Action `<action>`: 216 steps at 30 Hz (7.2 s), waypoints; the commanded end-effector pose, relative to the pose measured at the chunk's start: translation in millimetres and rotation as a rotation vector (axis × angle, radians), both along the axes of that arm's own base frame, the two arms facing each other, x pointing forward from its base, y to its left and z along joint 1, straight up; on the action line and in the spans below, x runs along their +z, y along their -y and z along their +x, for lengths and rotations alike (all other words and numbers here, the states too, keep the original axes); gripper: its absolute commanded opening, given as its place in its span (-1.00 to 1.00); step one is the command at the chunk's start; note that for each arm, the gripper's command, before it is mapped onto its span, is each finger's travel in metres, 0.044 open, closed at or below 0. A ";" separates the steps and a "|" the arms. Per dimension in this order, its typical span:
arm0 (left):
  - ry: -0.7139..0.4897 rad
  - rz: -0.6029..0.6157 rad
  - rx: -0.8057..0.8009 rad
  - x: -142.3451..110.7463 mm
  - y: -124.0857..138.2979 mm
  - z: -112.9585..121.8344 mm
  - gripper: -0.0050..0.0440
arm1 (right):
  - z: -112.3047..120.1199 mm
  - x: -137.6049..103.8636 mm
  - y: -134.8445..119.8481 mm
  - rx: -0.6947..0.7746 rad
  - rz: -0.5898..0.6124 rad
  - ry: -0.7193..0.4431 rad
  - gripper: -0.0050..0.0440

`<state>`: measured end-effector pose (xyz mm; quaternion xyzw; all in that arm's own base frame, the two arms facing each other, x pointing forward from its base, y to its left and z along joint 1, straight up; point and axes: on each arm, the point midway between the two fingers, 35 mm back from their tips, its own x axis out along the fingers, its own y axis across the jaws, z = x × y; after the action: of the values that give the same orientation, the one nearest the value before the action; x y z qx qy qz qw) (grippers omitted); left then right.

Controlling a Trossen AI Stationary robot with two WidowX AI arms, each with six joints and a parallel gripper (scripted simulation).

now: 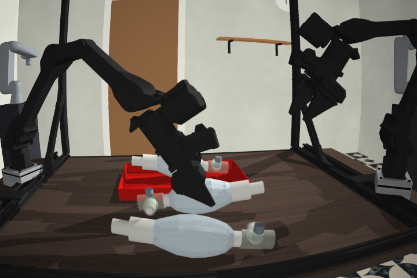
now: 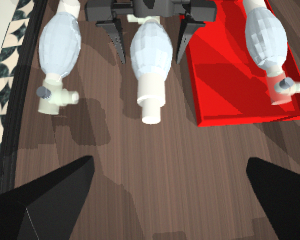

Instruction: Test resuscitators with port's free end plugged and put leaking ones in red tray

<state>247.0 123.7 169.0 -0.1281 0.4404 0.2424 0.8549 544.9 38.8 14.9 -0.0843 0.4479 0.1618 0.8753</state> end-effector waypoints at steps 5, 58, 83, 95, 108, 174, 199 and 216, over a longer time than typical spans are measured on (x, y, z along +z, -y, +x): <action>0.000 0.000 0.000 0.0 0.0 0.0 1.00 | -2.2 -8.9 0.3 0.000 0.000 -0.008 1.00; 0.000 0.000 0.000 0.0 0.0 0.0 1.00 | -2.1 -8.6 0.1 0.000 -0.001 -0.001 -0.80; 0.000 0.000 0.000 0.0 0.0 0.0 1.00 | -75.7 147.1 1.5 -0.001 -0.001 0.036 -0.80; 0.000 0.000 0.000 0.0 0.0 0.0 1.00 | -148.7 174.3 3.4 -0.001 0.000 0.084 -0.80; 0.000 0.000 0.000 0.0 0.0 0.0 1.00 | -276.6 155.5 5.4 -0.001 0.001 0.161 -0.80; 0.000 0.000 0.000 0.0 0.0 0.0 1.00 | -81.7 1.0 -111.5 0.071 -0.007 -0.043 -0.80; 0.000 0.000 0.000 0.0 0.0 0.0 1.00 | -83.2 -1.1 -110.8 0.070 -0.010 -0.052 1.00; 0.000 0.000 0.000 0.0 0.0 0.0 1.00 | -83.2 -1.1 -110.8 0.070 -0.010 -0.052 1.00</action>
<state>247.0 123.7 169.0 -0.1281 0.4404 0.2424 0.8549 461.8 149.6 13.8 -0.0999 0.4682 0.1922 0.8567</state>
